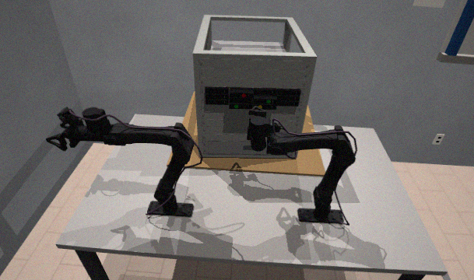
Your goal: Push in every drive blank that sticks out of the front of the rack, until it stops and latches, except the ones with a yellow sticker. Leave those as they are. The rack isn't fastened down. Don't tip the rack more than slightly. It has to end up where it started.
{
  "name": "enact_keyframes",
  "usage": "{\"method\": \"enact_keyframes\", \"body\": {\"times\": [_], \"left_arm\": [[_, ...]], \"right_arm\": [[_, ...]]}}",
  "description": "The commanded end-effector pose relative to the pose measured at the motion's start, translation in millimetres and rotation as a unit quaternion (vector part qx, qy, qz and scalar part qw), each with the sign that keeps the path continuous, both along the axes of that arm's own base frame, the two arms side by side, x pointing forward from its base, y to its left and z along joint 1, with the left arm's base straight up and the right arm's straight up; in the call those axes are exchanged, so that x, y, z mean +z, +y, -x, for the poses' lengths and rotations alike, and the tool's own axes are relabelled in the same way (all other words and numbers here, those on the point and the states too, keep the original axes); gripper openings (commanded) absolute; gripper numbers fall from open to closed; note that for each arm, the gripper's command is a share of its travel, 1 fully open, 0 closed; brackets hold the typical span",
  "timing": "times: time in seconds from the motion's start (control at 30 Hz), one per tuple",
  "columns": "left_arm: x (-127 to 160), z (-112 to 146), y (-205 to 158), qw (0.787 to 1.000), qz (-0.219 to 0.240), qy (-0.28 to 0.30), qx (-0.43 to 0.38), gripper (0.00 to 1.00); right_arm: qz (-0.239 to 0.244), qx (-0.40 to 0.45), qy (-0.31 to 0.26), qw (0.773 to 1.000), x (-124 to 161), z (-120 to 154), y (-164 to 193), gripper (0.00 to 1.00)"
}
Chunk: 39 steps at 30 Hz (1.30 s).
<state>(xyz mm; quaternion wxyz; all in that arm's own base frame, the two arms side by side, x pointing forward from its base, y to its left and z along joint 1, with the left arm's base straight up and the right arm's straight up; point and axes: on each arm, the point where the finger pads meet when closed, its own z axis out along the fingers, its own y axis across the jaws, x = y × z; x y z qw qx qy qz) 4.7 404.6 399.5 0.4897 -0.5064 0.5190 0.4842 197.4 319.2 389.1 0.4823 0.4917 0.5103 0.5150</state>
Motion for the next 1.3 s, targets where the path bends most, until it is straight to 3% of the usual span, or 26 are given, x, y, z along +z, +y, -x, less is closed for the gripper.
{"method": "enact_keyframes", "body": {"times": [0.0, 0.3, 1.27], "left_arm": [[16.4, 2.5, -6.7, 1.000, -0.026, -0.004, 0.005, 1.00], [16.4, 2.5, -6.7, 1.000, -0.026, -0.004, 0.005, 1.00], [16.4, 2.5, -6.7, 1.000, -0.026, -0.004, 0.005, 1.00]], "right_arm": [[0.002, -0.002, -0.004, 1.000, 3.7, -15.2, -14.8, 1.00], [0.002, -0.002, -0.005, 1.000, 1.6, -61.1, -39.1, 1.00], [0.013, 0.005, -0.002, 1.000, -3.2, -59.0, -33.6, 1.00]]}}
